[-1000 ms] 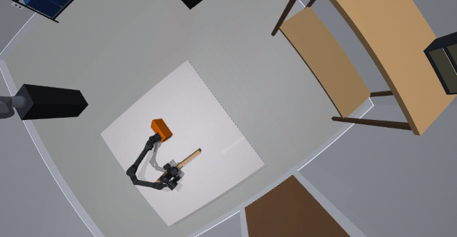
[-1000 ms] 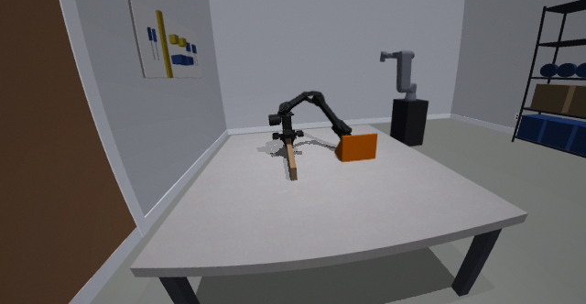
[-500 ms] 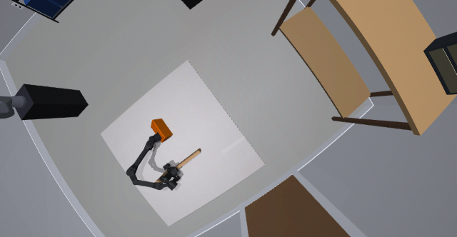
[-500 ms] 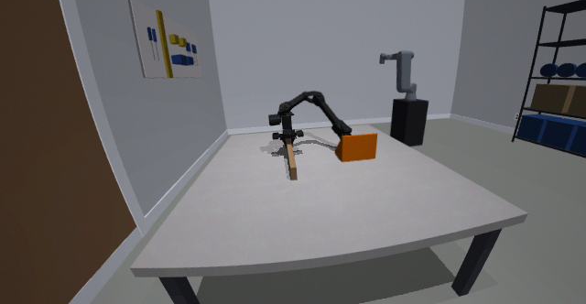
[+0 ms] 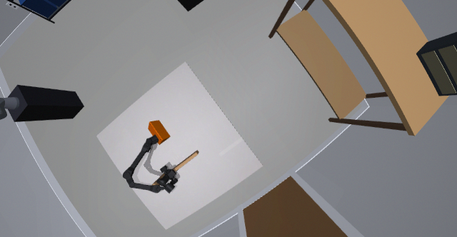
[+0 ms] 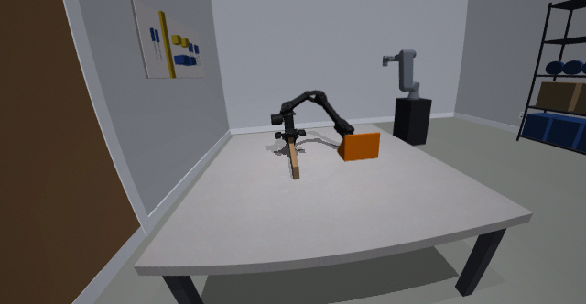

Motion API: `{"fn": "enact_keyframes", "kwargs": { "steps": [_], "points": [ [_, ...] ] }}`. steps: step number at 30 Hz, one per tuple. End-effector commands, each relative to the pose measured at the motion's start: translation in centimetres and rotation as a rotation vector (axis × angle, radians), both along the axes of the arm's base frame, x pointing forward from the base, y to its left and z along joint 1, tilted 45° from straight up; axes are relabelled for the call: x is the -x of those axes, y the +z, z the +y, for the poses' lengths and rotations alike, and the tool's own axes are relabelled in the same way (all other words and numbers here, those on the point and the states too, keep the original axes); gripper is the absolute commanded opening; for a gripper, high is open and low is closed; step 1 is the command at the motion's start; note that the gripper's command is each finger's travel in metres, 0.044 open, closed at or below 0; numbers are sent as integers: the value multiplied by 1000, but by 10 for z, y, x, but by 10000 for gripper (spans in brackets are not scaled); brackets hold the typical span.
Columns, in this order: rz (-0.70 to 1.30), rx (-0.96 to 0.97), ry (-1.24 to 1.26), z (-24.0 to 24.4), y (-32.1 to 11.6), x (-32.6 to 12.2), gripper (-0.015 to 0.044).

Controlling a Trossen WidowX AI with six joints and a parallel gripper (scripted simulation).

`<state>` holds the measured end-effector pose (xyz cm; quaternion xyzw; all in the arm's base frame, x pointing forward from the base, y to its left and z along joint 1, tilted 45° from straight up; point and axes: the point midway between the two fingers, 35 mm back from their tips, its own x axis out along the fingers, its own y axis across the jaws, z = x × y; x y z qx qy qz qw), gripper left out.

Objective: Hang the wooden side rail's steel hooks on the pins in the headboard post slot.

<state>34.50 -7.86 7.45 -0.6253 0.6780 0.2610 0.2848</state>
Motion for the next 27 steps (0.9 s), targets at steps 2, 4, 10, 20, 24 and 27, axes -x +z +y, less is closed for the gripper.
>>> {"fn": "enact_keyframes", "kwargs": {
  "steps": [2,4,10,20,24,27],
  "points": [
    [-11,1,13,3,4,-3,0],
    [-11,1,13,3,5,-3,0],
    [-11,1,13,3,5,-2,0],
    [-11,1,13,1,5,-1,0],
    [-11,1,13,1,5,-1,0],
    [-11,1,13,0,5,-1,0]
  ]
}}
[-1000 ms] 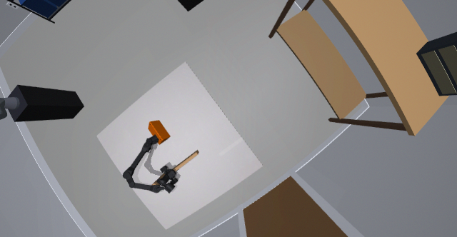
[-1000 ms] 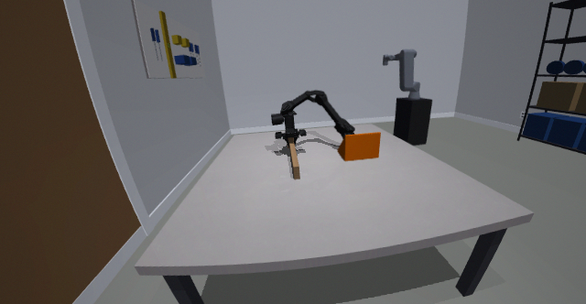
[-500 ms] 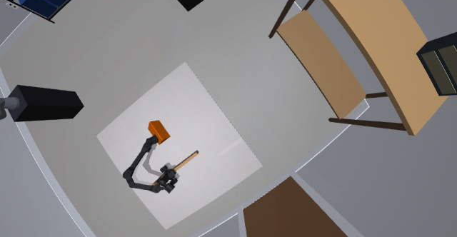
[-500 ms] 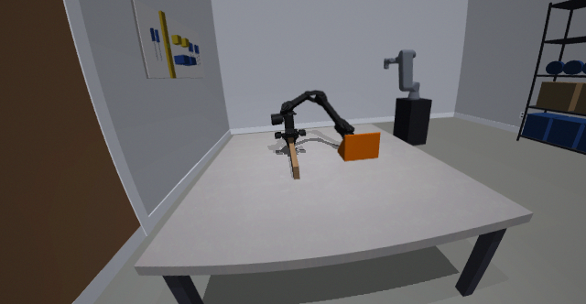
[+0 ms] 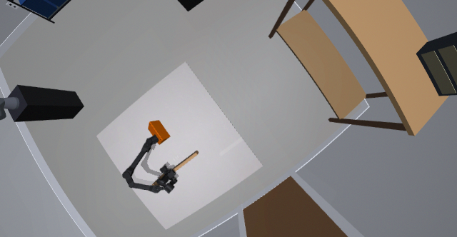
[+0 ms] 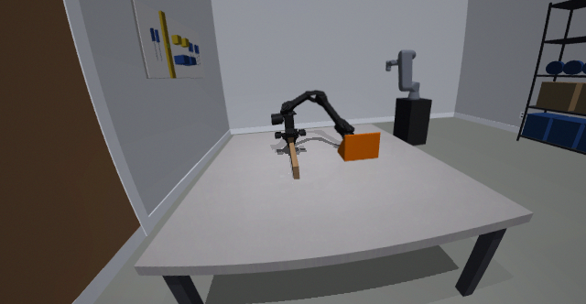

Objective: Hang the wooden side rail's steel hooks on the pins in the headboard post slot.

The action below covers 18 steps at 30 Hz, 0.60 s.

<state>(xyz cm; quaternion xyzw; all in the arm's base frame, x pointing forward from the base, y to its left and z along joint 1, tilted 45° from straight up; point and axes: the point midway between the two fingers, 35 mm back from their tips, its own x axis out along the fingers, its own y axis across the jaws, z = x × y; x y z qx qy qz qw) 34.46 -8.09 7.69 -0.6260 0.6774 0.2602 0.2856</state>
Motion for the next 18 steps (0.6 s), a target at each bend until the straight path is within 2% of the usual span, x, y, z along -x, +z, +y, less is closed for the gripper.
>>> {"fn": "enact_keyframes", "kwargs": {
  "steps": [1,18],
  "points": [
    [-8,1,12,3,3,-1,0],
    [-8,1,12,2,5,-3,0]
  ]
}}
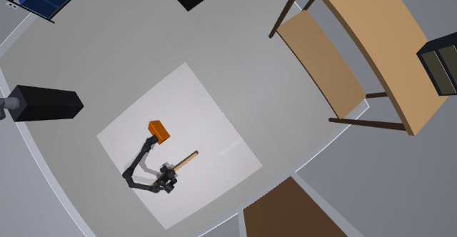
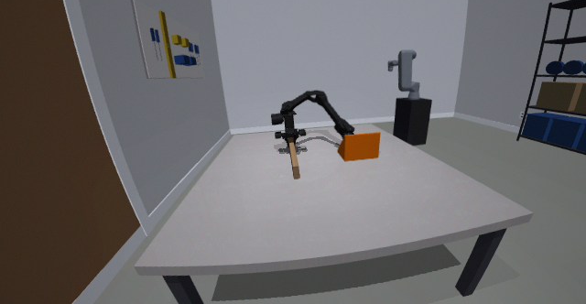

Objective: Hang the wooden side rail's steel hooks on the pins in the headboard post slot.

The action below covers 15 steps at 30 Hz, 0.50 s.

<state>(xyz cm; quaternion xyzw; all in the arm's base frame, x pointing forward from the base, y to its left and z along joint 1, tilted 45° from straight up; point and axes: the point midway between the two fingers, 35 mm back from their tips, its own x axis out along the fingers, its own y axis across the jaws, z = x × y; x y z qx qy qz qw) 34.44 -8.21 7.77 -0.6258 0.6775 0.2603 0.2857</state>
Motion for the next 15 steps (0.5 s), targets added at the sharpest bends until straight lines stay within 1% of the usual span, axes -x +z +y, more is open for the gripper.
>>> {"fn": "enact_keyframes", "kwargs": {
  "steps": [1,15],
  "points": [
    [-8,1,13,3,4,-3,0],
    [-8,1,13,2,6,-3,0]
  ]
}}
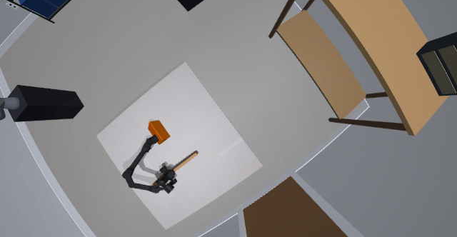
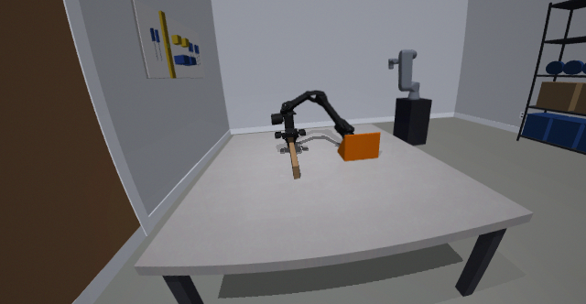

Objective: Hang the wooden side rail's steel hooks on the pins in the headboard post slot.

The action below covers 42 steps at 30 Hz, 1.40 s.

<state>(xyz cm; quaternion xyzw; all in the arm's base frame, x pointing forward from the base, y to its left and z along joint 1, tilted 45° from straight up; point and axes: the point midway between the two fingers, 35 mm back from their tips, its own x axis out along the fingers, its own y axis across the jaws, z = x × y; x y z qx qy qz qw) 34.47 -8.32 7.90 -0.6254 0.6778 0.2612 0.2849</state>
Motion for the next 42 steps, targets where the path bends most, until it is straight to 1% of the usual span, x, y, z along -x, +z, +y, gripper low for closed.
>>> {"fn": "enact_keyframes", "kwargs": {
  "steps": [1,42],
  "points": [
    [-11,1,13,3,4,-3,0],
    [-11,2,13,-1,7,-2,0]
  ]
}}
